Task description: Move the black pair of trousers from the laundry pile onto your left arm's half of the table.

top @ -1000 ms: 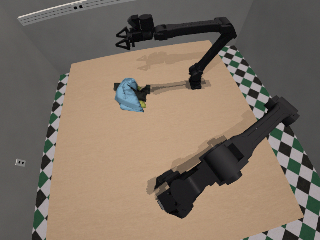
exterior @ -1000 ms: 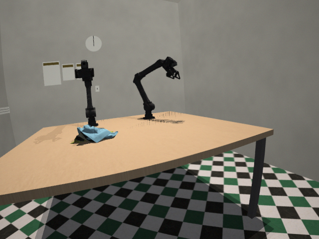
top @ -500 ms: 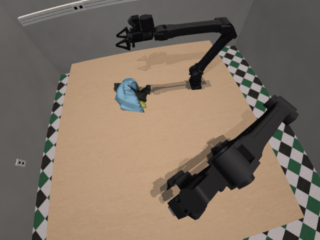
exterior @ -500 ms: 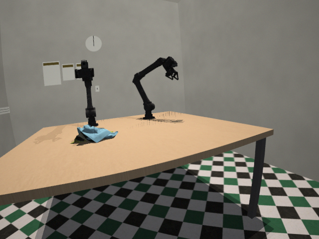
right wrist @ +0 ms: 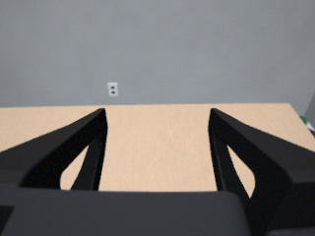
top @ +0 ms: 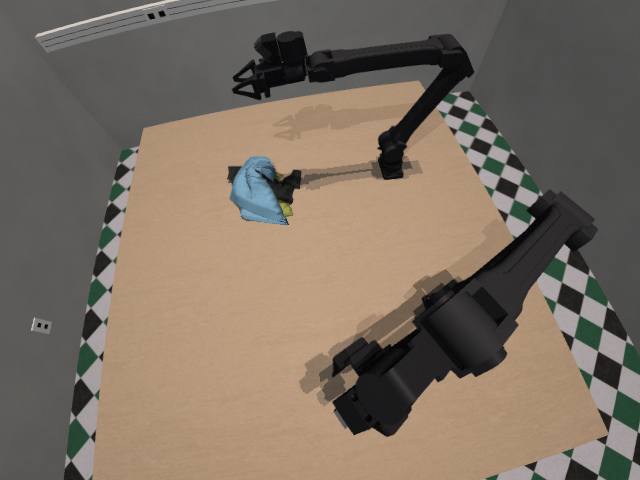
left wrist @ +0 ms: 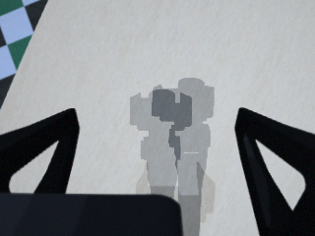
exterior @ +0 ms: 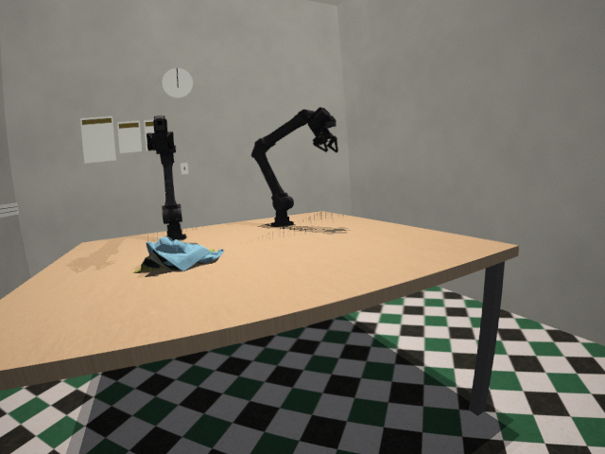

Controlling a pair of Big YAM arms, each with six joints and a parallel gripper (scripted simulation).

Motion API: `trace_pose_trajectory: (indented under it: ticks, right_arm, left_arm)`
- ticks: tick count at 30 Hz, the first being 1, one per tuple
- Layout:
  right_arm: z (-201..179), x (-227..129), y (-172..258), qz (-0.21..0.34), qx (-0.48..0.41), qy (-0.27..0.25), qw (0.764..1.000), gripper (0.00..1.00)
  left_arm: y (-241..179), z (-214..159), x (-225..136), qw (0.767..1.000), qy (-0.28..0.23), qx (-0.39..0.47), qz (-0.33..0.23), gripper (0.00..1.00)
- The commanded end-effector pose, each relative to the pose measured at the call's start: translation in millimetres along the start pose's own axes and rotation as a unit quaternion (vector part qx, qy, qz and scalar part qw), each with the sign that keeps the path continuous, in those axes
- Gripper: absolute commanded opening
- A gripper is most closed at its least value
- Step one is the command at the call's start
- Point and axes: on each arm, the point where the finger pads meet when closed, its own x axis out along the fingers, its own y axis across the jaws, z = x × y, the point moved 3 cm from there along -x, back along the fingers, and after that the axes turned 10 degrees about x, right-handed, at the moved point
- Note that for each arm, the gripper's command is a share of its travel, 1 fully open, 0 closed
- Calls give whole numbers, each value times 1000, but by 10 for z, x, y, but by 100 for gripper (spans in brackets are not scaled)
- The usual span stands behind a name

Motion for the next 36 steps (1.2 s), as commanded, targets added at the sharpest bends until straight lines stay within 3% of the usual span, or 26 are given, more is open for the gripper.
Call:
trace_pose_trajectory:
  ticks: [1, 4, 6, 19, 23, 24, 25, 36]
  right_arm:
    - [-264, 130, -158, -16, -21, 42, 999, 60]
    - [-322, 159, -177, -19, -24, 56, 998, 60]
    - [99, 185, -134, -20, -30, 34, 999, 60]
    - [-1133, 406, -493, -53, -64, 245, 966, 60]
    - [-1278, 409, -416, -41, -67, 273, 959, 60]
    - [-1400, 392, -536, -50, -66, 293, 953, 60]
    - [-1782, 297, -601, -51, -66, 335, 938, 60]
    - [-2806, -57, -877, -59, -85, 529, 842, 60]
  left_arm:
    - [-23, 67, -2, 1000, -11, 10, -1, 92]
    - [-23, 67, -2, 1000, -11, 10, -1, 92]
    - [-23, 67, -2, 1000, -11, 10, -1, 92]
    - [-23, 67, -2, 1000, -11, 10, -1, 92]
    - [-23, 67, -2, 1000, -11, 10, -1, 92]
    - [-23, 67, -2, 1000, -11, 10, -1, 92]
    - [-23, 67, -2, 1000, -11, 10, -1, 92]
    - [-23, 67, -2, 1000, -11, 10, -1, 92]
